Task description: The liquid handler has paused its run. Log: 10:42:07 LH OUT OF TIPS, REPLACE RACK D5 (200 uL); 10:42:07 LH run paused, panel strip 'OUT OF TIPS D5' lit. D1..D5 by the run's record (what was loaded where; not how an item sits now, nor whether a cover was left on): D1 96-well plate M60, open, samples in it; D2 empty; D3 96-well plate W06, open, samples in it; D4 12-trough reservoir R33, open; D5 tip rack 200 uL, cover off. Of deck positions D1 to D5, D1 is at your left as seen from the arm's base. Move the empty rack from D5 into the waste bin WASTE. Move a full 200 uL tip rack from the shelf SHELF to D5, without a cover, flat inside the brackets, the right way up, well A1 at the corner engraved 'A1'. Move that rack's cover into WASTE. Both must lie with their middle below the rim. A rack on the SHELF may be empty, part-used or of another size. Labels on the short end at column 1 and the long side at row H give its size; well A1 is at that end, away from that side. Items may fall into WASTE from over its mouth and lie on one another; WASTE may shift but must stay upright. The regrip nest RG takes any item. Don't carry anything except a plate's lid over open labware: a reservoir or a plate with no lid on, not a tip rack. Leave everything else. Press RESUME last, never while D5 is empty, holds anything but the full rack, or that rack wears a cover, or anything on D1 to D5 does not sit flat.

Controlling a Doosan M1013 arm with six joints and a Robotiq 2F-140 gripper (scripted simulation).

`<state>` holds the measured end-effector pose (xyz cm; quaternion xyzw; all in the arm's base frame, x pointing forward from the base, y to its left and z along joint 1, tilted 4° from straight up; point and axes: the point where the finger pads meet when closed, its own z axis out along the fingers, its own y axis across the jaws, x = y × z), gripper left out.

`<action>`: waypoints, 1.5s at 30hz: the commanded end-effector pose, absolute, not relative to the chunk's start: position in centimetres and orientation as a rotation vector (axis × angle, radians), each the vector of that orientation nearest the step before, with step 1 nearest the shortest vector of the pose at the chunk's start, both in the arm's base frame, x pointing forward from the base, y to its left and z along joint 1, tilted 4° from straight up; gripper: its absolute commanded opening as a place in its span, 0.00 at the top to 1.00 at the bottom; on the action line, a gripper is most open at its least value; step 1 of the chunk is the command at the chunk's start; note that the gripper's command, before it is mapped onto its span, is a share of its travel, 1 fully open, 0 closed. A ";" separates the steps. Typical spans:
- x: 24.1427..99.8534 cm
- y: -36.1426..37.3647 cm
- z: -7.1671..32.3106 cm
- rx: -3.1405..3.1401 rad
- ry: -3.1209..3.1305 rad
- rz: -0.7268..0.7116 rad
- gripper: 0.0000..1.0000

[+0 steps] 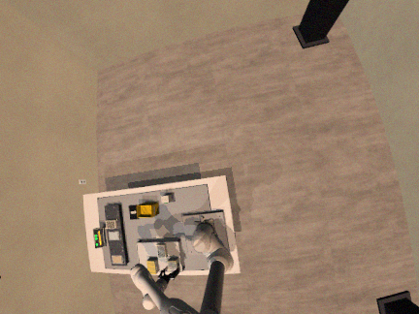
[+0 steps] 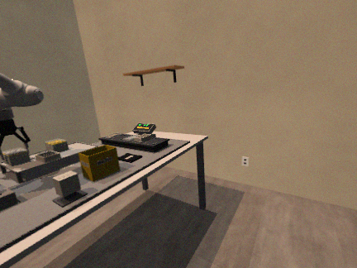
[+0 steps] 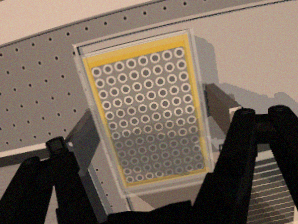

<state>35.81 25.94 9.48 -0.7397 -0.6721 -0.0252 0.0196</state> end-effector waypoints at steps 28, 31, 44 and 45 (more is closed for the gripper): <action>35.8 25.9 9.5 -2.295 -2.086 -0.078 1.00; 35.8 25.9 9.5 -2.295 -2.086 -0.078 1.00; 35.8 25.8 11.3 -2.295 -2.086 -0.078 1.00; 35.8 25.8 11.5 -2.295 -2.086 -0.078 1.00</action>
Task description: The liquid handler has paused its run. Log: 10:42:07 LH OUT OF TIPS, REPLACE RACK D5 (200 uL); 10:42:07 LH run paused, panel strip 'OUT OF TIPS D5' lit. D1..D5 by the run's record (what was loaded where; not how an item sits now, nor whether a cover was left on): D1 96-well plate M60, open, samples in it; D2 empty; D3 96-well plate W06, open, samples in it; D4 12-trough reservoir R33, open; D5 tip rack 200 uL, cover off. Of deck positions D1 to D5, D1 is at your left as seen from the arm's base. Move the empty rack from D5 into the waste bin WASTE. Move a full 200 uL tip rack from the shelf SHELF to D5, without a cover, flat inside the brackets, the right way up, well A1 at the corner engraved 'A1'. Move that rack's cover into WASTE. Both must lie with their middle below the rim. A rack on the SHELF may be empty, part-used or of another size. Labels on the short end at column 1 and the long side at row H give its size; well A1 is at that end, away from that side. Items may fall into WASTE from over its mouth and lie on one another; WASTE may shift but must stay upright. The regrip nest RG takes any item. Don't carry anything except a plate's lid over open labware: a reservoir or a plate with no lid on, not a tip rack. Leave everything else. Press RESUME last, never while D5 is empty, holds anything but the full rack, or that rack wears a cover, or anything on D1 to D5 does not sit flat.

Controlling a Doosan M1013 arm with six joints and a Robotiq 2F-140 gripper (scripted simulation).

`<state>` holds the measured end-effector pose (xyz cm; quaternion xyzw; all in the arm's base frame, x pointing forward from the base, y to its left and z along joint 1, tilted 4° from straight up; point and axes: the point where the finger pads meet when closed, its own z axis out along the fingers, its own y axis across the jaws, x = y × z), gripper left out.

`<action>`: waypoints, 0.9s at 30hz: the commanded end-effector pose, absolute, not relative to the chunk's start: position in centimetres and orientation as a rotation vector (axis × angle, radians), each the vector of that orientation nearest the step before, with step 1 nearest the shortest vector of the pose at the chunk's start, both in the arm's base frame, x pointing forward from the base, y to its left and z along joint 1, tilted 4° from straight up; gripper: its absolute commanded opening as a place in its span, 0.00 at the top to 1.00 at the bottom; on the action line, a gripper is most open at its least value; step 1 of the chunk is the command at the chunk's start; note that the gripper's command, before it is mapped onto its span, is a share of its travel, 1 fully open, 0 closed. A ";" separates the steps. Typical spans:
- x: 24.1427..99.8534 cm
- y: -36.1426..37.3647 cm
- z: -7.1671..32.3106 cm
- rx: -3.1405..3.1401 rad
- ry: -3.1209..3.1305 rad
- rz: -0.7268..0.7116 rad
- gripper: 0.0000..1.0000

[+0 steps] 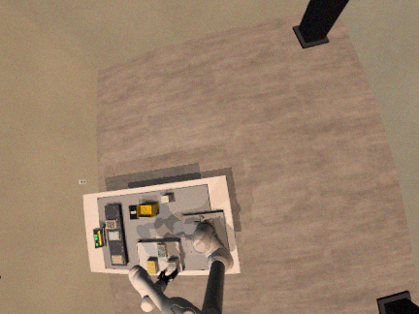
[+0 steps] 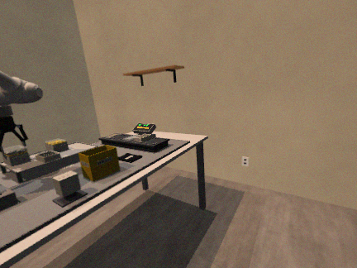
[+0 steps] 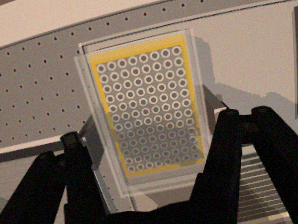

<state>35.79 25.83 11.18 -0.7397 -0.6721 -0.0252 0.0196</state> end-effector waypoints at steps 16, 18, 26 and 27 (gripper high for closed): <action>35.8 25.7 13.8 -2.295 -2.086 -0.078 1.00; 35.8 25.7 14.0 -2.295 -2.086 -0.078 1.00; 35.7 25.6 15.1 -2.295 -2.086 -0.078 1.00; 35.7 25.6 15.3 -2.295 -2.086 -0.078 1.00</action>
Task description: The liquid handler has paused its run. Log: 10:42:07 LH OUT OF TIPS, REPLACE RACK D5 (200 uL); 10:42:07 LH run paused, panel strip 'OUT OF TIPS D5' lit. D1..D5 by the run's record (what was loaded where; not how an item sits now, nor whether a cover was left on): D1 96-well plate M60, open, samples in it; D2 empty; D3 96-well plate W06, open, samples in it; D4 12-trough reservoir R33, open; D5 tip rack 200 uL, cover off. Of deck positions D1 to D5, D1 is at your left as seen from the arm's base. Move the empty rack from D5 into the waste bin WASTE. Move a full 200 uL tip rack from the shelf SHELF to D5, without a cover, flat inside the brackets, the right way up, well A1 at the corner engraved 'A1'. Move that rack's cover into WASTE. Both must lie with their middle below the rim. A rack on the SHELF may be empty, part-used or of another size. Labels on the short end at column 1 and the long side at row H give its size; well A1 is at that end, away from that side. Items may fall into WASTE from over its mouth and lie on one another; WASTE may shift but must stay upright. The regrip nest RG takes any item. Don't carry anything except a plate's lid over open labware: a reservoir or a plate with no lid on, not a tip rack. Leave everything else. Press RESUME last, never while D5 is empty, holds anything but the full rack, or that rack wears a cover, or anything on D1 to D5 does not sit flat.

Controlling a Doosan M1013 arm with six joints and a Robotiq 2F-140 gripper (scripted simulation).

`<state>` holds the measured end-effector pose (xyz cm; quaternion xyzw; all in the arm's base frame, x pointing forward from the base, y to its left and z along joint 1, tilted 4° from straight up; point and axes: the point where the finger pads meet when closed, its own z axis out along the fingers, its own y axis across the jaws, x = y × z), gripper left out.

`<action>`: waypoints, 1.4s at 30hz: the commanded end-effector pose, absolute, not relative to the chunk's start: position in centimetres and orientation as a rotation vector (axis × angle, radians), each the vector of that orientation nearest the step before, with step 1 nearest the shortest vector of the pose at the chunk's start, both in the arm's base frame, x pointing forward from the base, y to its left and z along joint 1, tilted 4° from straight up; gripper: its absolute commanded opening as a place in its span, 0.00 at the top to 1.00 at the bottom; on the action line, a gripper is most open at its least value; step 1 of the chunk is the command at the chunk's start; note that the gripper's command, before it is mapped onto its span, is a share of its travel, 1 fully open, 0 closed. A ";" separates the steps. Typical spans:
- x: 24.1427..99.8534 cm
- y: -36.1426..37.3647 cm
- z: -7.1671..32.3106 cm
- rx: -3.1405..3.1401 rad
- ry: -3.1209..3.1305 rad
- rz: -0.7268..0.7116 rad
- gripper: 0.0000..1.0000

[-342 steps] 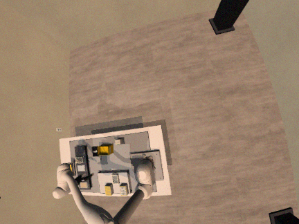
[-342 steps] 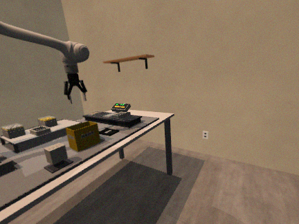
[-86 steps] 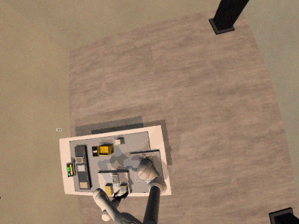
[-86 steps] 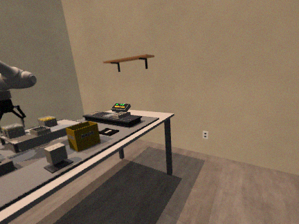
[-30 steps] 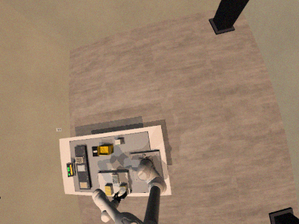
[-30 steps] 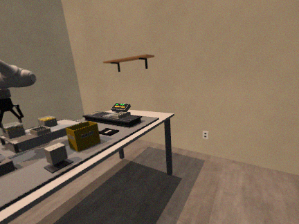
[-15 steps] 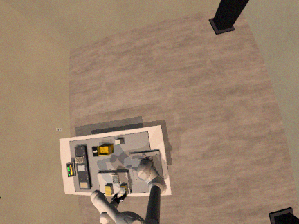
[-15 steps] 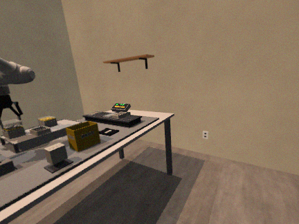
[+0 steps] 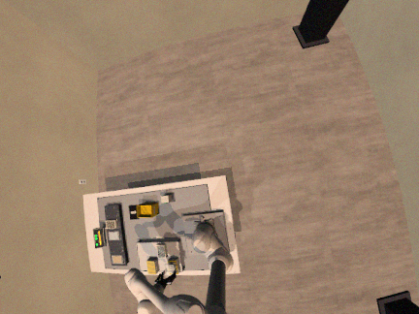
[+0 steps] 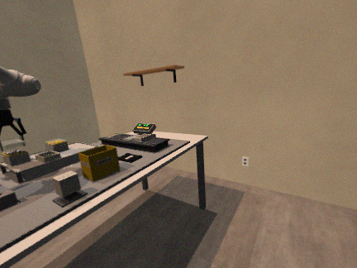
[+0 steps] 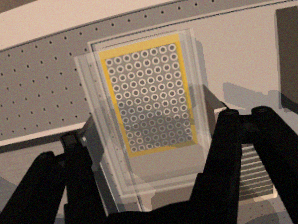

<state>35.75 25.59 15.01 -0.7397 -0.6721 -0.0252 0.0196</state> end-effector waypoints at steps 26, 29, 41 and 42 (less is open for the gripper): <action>35.7 25.3 19.0 -2.295 -2.086 -0.078 1.00; 35.7 25.3 19.5 -2.295 -2.086 -0.078 1.00; 35.7 25.2 21.5 -2.295 -2.086 -0.078 1.00; 35.7 25.2 21.5 -2.295 -2.086 -0.078 1.00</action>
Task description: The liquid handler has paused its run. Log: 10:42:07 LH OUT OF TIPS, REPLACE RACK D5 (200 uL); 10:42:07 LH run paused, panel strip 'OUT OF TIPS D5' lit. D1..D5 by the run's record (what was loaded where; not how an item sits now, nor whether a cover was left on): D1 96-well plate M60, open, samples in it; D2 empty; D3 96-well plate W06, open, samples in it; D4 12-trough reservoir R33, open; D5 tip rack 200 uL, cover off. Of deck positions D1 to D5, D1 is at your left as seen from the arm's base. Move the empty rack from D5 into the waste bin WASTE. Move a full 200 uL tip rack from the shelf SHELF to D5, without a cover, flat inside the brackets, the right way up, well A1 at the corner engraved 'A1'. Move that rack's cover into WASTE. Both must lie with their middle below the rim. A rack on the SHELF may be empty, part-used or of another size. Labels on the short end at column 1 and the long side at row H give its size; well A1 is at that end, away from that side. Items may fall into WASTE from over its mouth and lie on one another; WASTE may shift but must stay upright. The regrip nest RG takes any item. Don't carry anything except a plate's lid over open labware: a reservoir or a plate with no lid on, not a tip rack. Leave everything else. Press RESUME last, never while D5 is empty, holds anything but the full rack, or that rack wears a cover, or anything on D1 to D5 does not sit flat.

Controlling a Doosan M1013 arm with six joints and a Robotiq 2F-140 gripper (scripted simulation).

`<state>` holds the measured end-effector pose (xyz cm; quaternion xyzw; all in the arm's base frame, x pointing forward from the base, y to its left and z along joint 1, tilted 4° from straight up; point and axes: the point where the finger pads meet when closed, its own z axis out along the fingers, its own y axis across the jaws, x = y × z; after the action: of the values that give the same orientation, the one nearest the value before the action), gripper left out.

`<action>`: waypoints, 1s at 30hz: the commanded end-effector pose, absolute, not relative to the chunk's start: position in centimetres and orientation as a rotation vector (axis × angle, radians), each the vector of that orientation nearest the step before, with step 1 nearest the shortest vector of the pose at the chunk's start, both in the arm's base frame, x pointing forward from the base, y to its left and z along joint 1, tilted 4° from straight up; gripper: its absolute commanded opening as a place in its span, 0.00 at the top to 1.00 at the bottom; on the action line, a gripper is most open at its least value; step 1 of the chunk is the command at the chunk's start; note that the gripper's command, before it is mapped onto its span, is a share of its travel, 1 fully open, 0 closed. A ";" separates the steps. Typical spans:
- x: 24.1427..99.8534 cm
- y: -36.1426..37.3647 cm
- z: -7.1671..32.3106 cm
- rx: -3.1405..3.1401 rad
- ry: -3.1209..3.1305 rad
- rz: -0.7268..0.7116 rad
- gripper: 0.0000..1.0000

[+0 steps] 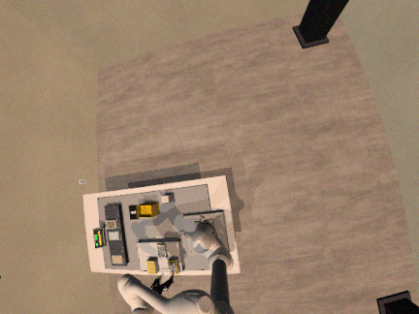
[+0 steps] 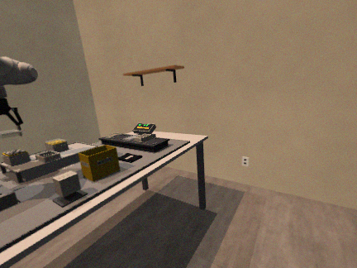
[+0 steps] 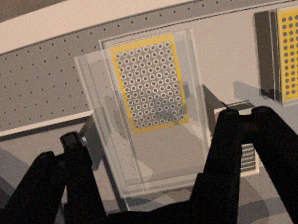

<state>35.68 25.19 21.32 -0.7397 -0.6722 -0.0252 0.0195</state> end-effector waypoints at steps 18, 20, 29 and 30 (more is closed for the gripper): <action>35.6 25.0 24.0 -2.295 -2.086 -0.078 1.00; 35.6 25.0 24.3 -2.295 -2.086 -0.078 1.00; 35.6 25.0 24.4 -2.295 -2.086 -0.078 1.00; 35.6 24.5 24.4 -2.295 -2.086 -0.078 1.00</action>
<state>35.65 24.99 24.40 -0.7398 -0.6721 -0.0253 0.0196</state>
